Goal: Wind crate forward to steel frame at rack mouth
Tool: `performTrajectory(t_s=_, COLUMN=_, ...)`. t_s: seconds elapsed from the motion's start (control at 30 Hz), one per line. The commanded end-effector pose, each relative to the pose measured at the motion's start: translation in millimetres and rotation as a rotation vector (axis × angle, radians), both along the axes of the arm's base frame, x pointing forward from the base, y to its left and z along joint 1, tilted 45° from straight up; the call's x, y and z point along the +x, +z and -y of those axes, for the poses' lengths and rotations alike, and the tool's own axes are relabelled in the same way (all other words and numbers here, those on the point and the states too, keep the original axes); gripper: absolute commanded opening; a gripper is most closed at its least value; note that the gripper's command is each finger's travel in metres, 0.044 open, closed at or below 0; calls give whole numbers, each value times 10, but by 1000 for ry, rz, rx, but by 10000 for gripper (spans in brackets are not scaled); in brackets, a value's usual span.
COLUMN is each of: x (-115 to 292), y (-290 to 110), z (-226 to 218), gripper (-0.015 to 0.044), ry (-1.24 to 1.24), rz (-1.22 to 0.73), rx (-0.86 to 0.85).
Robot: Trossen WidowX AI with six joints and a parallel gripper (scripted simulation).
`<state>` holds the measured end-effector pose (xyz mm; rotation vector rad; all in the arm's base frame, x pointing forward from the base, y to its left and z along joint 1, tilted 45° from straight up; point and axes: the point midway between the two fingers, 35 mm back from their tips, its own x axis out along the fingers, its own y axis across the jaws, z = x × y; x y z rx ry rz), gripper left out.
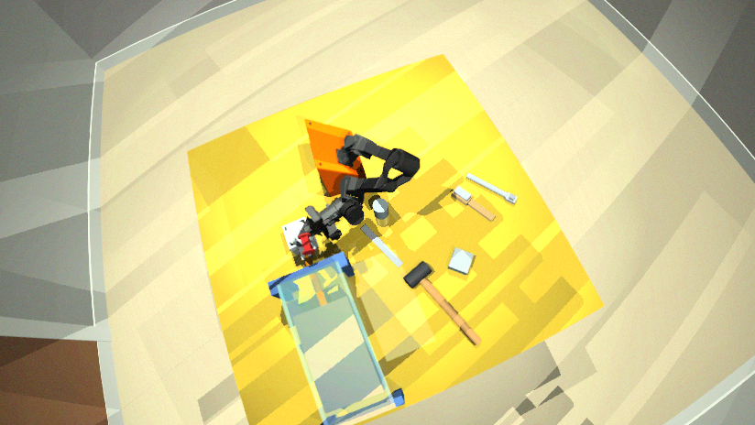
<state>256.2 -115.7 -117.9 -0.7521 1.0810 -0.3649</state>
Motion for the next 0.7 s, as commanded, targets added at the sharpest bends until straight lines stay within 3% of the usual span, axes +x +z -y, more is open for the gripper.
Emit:
performTrajectory(t_s=0.0, x=9, y=-9, z=17, gripper=0, ry=-15, rz=8, rx=-10)
performTrajectory(t_s=0.67, x=-68, y=-9, z=-38, gripper=0, ry=-8, rz=16, rx=-9)
